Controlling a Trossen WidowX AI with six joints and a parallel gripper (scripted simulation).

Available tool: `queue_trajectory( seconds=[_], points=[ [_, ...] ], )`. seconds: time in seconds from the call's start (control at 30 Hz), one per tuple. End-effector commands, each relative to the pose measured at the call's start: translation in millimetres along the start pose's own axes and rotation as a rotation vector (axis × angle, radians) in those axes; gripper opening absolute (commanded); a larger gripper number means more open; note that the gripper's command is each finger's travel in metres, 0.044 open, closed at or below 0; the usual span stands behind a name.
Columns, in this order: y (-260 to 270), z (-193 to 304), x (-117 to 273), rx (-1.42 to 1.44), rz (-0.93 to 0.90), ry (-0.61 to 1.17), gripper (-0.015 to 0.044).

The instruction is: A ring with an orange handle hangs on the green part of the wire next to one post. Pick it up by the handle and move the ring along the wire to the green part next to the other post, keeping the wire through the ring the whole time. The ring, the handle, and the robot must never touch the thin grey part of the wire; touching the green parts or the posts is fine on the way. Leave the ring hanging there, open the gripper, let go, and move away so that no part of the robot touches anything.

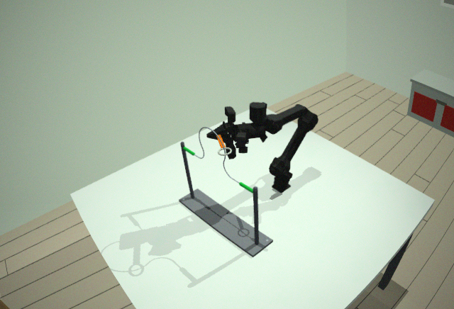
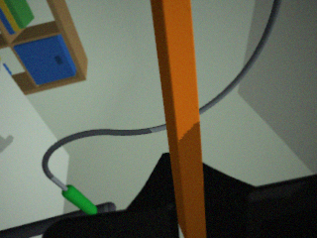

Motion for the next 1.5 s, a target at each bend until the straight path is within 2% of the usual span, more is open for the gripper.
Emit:
queue_trajectory(
  seconds=[0.0, 0.87, 1.47],
  points=[
    [-1, 0, 0, 0.053, 0.029, -0.007, -0.0150],
    [-10, 0, -1, 0.345, 0.195, -0.025, -0.0150],
    [10, 7, -4, 0.313, 0.177, -0.021, -0.0150]
  ],
)
Point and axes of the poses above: the point midway between the two fingers, 35 mm back from their tips, its own x axis back along the fingers, its own y axis across the jaws, z = x × y, the point moved 2 cm from there along x, back along the fingers, and after that the axes turned 6 degrees about x, right-handed, at the moved point
